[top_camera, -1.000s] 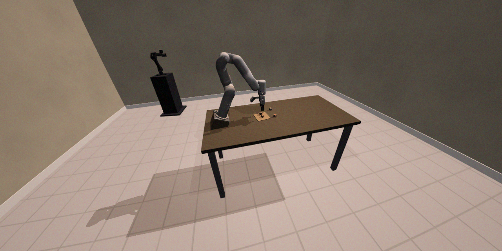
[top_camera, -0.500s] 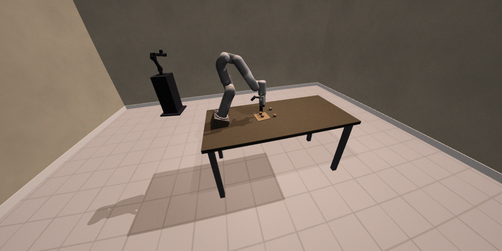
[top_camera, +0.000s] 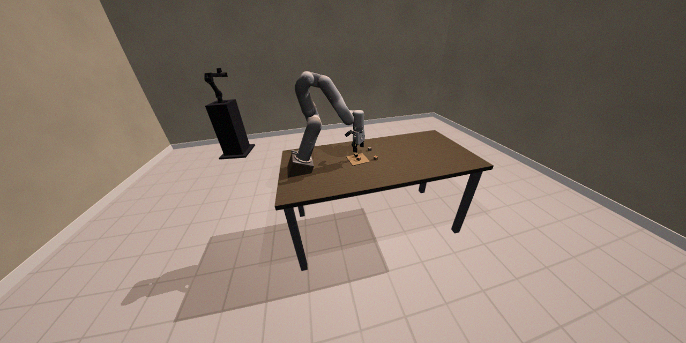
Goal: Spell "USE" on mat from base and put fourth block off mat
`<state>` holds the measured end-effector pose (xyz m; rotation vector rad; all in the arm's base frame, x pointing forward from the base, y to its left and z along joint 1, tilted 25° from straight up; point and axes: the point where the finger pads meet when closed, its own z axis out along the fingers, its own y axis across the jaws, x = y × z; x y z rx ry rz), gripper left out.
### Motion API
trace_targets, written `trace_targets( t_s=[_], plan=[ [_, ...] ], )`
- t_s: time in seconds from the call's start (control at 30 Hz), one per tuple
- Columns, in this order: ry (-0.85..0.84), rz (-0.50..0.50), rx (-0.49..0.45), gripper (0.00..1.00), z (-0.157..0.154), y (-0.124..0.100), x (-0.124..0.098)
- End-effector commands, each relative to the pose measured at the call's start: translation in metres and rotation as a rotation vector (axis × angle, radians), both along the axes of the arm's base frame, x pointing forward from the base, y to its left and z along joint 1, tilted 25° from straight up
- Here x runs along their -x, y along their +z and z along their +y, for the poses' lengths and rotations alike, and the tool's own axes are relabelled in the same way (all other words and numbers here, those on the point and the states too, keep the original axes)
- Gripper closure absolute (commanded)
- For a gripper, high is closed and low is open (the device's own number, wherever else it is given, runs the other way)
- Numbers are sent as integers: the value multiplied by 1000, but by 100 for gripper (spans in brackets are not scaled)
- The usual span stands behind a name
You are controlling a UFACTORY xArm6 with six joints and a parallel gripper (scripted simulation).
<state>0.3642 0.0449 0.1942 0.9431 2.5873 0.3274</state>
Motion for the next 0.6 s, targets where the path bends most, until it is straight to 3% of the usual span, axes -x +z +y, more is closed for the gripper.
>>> trace_targets(
  t_s=[0.0,0.03,0.57],
  plan=[
    [-22,-2,-3,0,0,1,-1],
    [-22,-2,-3,48,0,1,-1],
    [-22,-2,-3,48,0,1,-1]
  ],
)
